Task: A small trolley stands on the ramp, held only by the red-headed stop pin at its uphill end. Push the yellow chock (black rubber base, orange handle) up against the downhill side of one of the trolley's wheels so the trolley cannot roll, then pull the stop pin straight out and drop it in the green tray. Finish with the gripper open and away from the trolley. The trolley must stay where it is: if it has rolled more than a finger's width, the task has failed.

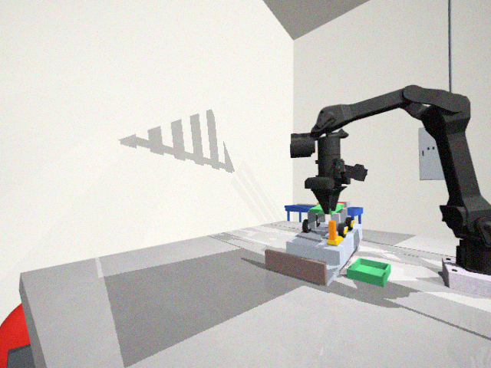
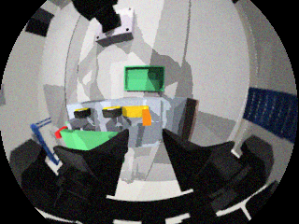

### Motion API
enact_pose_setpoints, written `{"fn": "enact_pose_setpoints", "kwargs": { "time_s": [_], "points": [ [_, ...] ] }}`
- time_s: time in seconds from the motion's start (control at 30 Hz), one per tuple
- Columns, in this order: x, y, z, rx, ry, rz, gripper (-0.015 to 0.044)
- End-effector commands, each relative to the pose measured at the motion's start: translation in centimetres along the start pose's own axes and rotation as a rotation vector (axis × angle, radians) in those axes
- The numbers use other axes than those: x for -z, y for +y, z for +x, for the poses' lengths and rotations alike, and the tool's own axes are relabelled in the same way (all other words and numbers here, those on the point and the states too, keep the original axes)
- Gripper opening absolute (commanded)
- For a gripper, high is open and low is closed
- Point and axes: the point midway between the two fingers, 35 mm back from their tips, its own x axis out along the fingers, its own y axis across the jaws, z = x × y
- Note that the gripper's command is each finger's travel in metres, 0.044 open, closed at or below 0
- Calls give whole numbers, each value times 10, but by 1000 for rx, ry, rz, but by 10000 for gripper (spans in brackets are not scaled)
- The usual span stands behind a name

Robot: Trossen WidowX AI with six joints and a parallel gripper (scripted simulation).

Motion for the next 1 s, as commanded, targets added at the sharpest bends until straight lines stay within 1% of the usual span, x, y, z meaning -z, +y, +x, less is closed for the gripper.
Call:
{"fn": "enact_pose_setpoints", "kwargs": {
  "time_s": [0.0, 0.2, 0.43, 0.67, 0.73, 0.97],
  "points": [
    [17, 22, -11, 14, 74, 151, 190],
    [29, 63, -15, -30, 82, 488, 190],
    [38, 127, -20, -100, 108, 993, 190],
    [34, 190, -26, -174, 153, 1481, 190],
    [33, 196, -27, -181, 159, 1528, 190],
    [33, 196, -27, -181, 159, 1528, 190]
  ]
}}
